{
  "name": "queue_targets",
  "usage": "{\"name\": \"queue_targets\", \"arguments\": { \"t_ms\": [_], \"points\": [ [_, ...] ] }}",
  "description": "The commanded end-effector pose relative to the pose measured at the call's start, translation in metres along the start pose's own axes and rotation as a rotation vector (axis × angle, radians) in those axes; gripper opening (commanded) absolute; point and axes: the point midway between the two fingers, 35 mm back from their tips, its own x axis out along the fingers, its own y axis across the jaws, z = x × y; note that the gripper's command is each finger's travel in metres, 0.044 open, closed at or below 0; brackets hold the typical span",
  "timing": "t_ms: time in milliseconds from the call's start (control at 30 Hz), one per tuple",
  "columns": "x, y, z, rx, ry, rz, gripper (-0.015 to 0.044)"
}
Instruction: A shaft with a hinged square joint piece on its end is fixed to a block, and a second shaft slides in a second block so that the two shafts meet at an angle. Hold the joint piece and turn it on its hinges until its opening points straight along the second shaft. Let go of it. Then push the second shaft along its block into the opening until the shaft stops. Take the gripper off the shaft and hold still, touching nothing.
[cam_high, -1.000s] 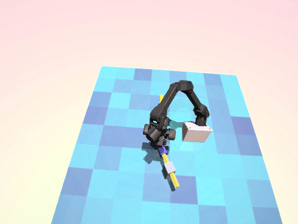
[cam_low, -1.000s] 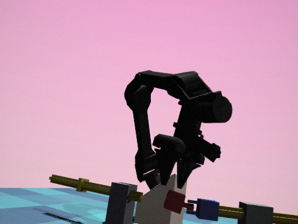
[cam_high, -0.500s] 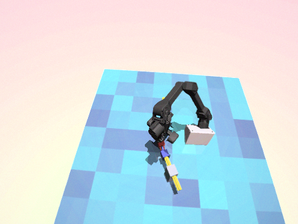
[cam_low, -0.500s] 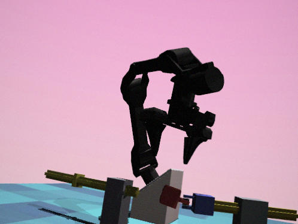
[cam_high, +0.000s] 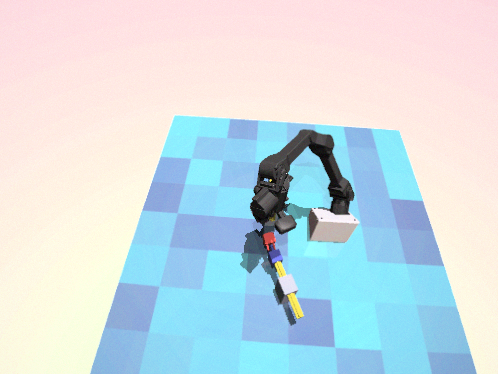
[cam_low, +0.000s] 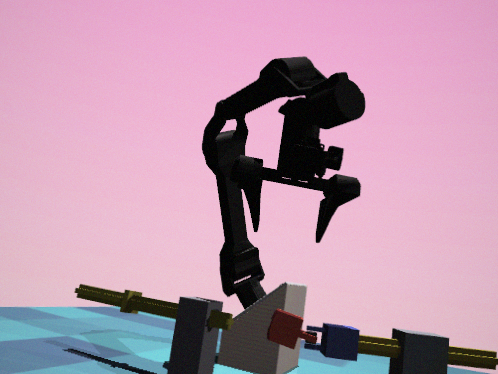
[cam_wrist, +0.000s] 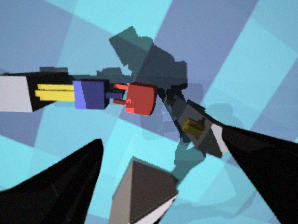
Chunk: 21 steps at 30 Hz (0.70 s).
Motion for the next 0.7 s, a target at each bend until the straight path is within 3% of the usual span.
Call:
{"name": "queue_targets", "arguments": {
  "t_ms": [0, 267, 667],
  "points": [
    [-0.003, 0.0, -0.001, 0.028, 0.003, 0.009, 0.044],
    [0.031, -0.047, -0.011, 0.209, 0.019, -0.003, 0.044],
    [0.035, -0.047, -0.011, 0.423, 0.024, -0.03, 0.044]
  ]
}}
